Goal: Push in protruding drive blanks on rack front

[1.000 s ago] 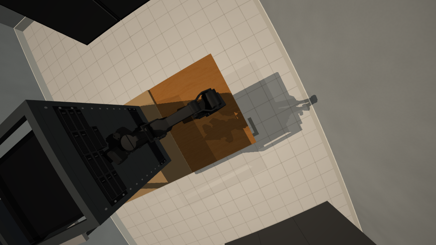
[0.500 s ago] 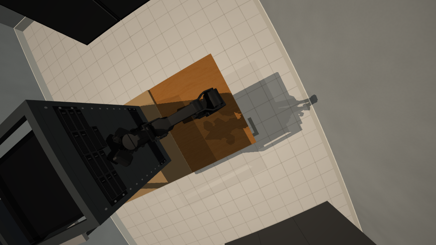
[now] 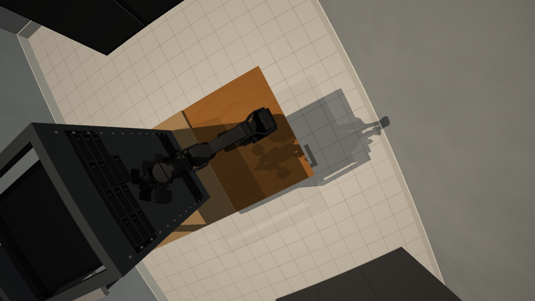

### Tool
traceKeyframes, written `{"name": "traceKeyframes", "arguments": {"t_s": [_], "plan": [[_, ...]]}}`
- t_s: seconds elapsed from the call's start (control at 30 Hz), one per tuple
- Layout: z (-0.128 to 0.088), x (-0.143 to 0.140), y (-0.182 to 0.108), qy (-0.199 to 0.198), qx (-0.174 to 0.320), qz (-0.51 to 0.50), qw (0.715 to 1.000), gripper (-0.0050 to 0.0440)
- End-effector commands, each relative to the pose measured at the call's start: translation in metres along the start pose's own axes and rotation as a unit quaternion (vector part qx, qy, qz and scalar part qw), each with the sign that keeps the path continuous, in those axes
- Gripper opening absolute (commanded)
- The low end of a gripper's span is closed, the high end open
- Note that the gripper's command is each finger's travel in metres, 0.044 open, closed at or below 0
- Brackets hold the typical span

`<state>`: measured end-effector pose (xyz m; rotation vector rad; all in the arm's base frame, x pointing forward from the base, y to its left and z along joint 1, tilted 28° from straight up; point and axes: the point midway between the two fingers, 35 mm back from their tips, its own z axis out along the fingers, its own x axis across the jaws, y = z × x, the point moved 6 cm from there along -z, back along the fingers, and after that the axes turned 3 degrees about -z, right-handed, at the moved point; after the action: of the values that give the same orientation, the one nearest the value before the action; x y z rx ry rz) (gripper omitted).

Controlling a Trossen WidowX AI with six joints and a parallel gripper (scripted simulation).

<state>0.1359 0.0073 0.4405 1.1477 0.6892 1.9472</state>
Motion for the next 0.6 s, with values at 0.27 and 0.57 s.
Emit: {"name": "traceKeyframes", "arguments": {"t_s": [0.27,0.57], "plan": [[-0.014,0.003,0.003,0.000,-0.008,-0.216,0.976,-0.0050],[-0.021,0.003,0.002,-0.001,-0.008,-0.341,0.940,-0.0050]]}}
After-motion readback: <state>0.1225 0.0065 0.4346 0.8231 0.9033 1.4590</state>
